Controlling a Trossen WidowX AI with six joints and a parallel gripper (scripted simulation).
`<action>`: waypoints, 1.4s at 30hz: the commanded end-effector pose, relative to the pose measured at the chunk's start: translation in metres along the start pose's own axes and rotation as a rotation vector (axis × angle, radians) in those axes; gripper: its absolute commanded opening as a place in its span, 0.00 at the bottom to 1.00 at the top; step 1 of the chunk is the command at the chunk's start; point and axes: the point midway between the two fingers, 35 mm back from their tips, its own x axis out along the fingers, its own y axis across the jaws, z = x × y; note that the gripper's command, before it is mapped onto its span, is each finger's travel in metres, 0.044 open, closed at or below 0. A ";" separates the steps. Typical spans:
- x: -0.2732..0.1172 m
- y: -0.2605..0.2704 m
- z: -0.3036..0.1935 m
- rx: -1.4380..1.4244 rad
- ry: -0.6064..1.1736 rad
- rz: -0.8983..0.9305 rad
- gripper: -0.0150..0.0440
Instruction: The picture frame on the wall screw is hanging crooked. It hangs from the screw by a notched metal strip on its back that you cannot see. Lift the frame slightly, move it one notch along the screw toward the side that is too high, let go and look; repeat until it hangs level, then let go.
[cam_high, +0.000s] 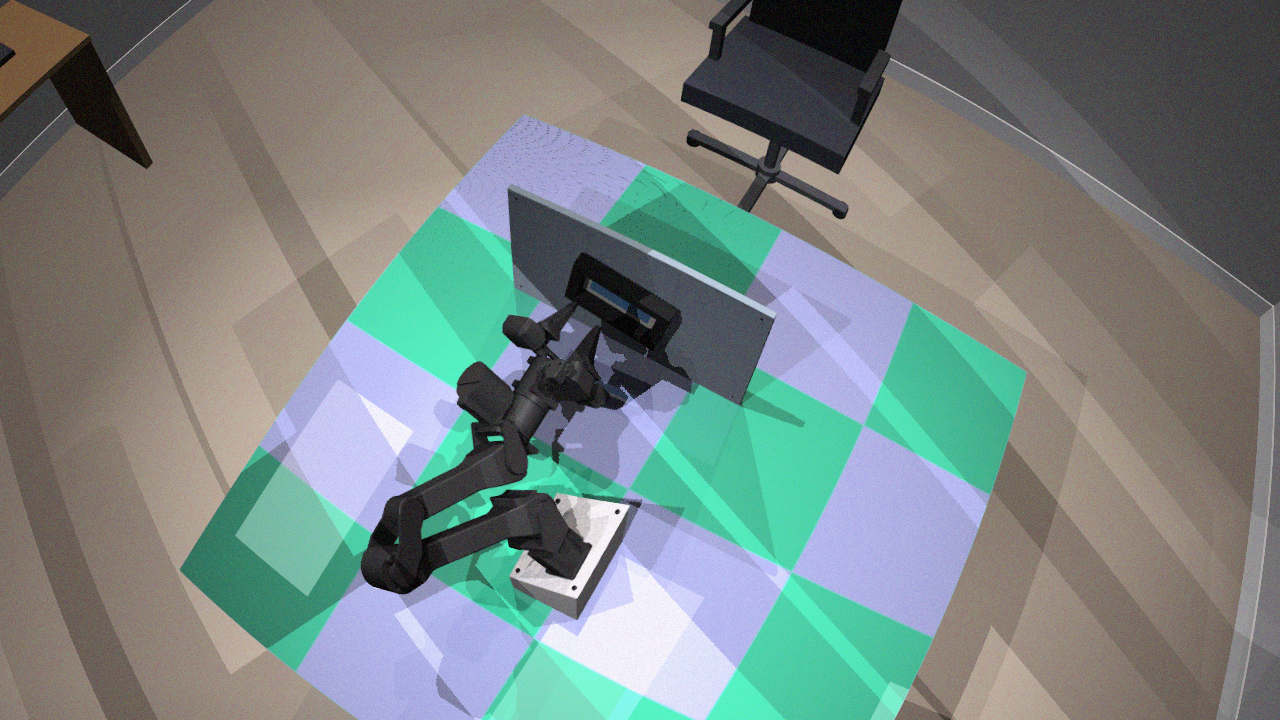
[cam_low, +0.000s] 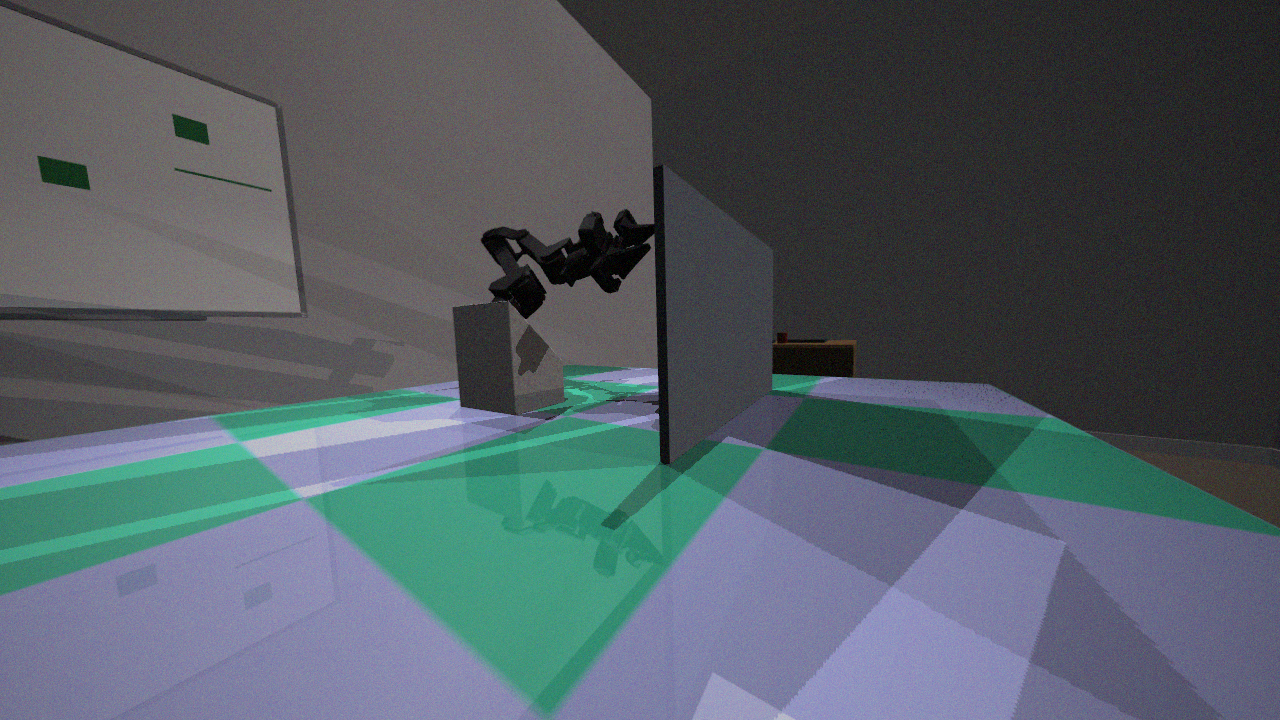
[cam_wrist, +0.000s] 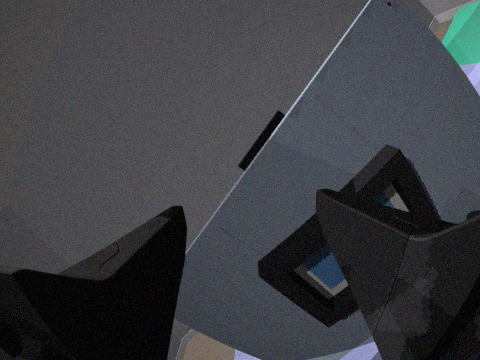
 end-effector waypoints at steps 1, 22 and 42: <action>0.000 -0.021 -0.024 0.823 0.057 -0.129 0.69; -0.001 -0.022 -0.025 0.873 0.055 -0.135 0.69; -0.001 -0.022 -0.025 0.873 0.055 -0.135 0.69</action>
